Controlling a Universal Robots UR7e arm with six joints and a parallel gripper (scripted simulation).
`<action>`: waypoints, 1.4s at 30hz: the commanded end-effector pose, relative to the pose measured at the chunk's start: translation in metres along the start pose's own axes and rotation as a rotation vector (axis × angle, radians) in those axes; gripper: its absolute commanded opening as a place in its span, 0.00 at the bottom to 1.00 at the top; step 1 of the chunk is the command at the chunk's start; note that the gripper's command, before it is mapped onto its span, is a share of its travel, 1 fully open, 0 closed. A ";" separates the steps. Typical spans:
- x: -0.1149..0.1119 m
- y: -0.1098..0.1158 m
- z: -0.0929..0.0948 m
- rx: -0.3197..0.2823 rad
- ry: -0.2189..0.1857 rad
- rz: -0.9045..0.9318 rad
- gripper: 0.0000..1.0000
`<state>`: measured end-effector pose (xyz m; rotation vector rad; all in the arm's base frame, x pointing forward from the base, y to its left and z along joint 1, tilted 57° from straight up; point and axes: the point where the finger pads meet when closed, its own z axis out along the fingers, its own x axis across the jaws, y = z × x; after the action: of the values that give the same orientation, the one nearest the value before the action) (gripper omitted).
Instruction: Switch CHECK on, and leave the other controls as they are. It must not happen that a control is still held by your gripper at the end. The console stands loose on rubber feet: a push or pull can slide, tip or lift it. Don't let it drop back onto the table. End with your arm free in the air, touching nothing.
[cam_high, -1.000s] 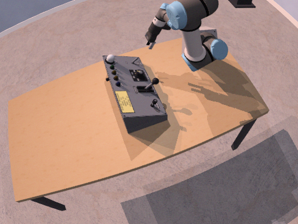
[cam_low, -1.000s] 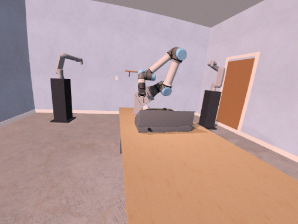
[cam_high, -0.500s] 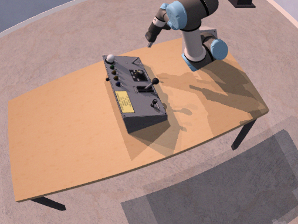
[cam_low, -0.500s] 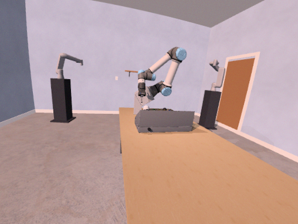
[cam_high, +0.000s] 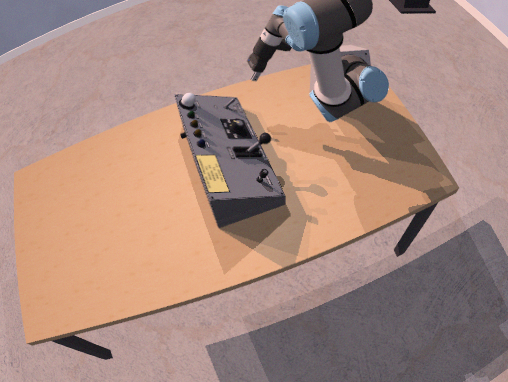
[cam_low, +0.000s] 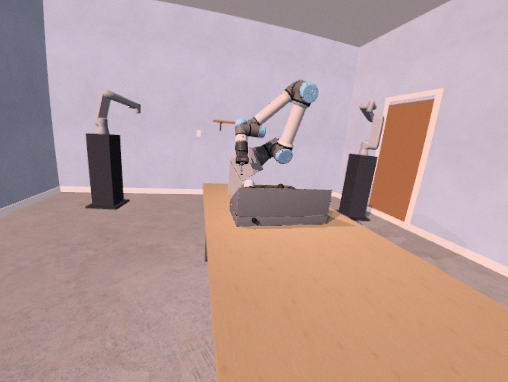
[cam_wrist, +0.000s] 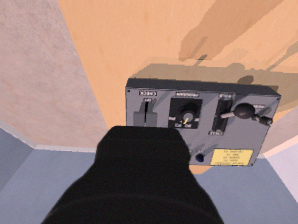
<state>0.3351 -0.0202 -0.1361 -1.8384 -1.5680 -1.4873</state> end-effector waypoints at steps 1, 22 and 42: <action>0.000 0.000 0.000 -0.001 -0.001 -0.001 0.00; 0.000 0.000 0.025 -0.001 -0.001 -0.001 0.00; -0.001 0.000 0.088 -0.001 -0.001 -0.001 0.00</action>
<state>0.3744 0.0399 -0.1696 -1.8386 -1.5682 -1.4867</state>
